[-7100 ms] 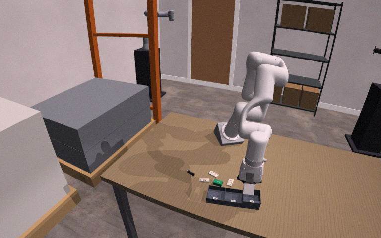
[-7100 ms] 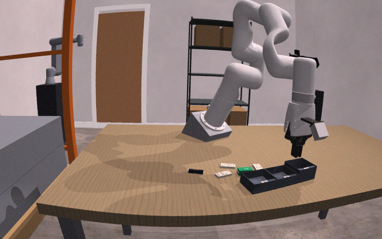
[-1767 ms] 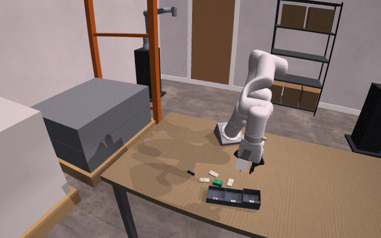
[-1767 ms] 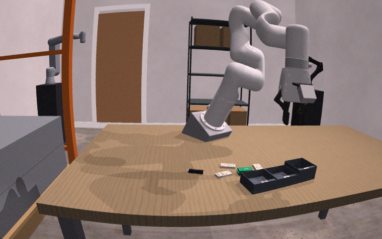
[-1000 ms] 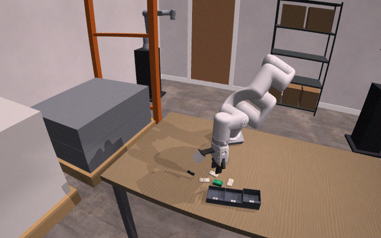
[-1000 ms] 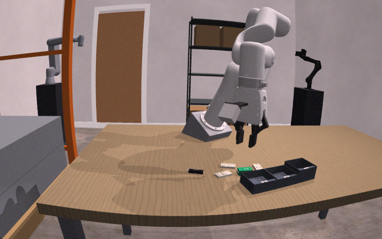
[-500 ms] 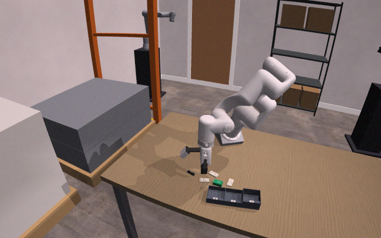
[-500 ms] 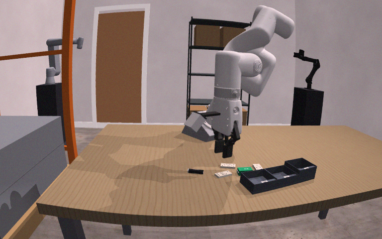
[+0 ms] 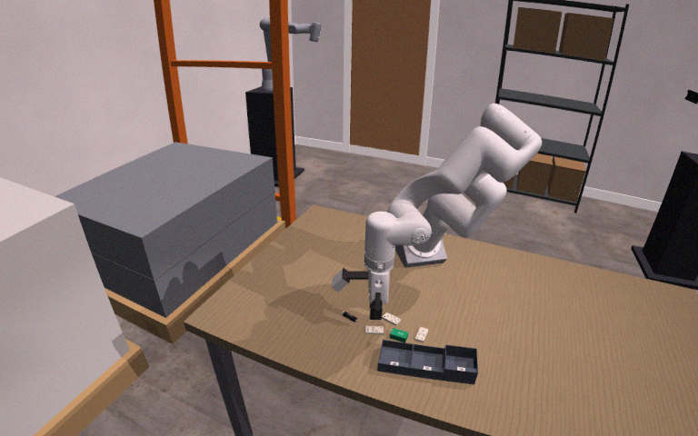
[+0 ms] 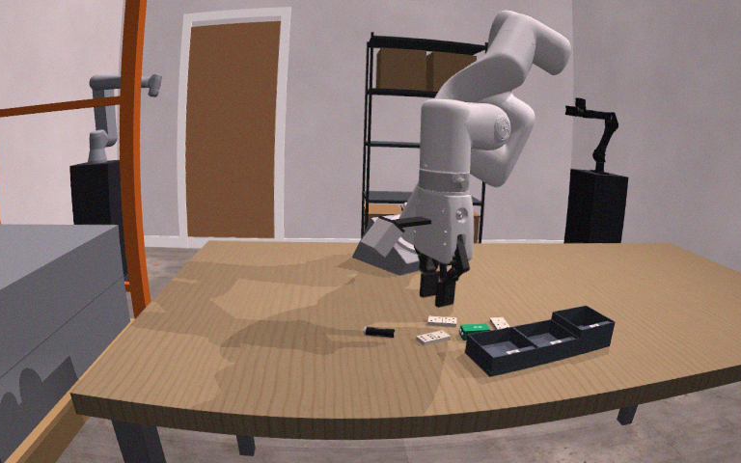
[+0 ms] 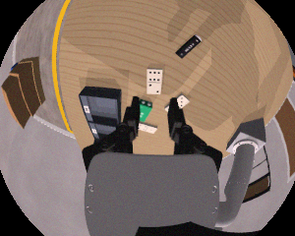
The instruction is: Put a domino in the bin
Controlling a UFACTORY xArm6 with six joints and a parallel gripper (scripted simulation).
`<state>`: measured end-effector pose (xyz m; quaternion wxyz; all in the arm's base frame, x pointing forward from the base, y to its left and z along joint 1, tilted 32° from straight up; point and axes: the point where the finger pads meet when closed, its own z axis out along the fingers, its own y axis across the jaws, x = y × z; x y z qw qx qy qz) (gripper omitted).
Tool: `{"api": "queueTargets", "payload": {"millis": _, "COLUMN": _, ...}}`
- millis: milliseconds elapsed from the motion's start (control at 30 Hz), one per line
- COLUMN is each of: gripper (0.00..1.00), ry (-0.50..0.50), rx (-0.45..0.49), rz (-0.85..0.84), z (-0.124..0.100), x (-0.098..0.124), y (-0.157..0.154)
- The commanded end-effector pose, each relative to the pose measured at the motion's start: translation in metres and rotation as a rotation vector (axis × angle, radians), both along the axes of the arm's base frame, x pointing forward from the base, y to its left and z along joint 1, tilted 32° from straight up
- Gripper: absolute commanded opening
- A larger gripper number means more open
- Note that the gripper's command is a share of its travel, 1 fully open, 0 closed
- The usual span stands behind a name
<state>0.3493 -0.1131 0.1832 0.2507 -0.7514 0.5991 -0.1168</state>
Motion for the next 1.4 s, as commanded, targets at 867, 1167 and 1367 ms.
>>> {"api": "queueTargets", "payload": {"millis": 867, "gripper": 0.41, "ry": -0.002, "rx": -0.002, "rz": -0.001, "z": -0.002, "x": 0.002, "y": 0.002}}
{"api": "queueTargets", "payload": {"millis": 1167, "gripper": 0.41, "ry": -0.002, "rx": -0.001, "rz": -0.001, "z": -0.026, "x": 0.016, "y": 0.008}}
{"api": "queueTargets", "payload": {"millis": 1367, "gripper": 0.41, "ry": -0.002, "rx": -0.001, "rz": -0.001, "z": -0.045, "x": 0.027, "y": 0.013}}
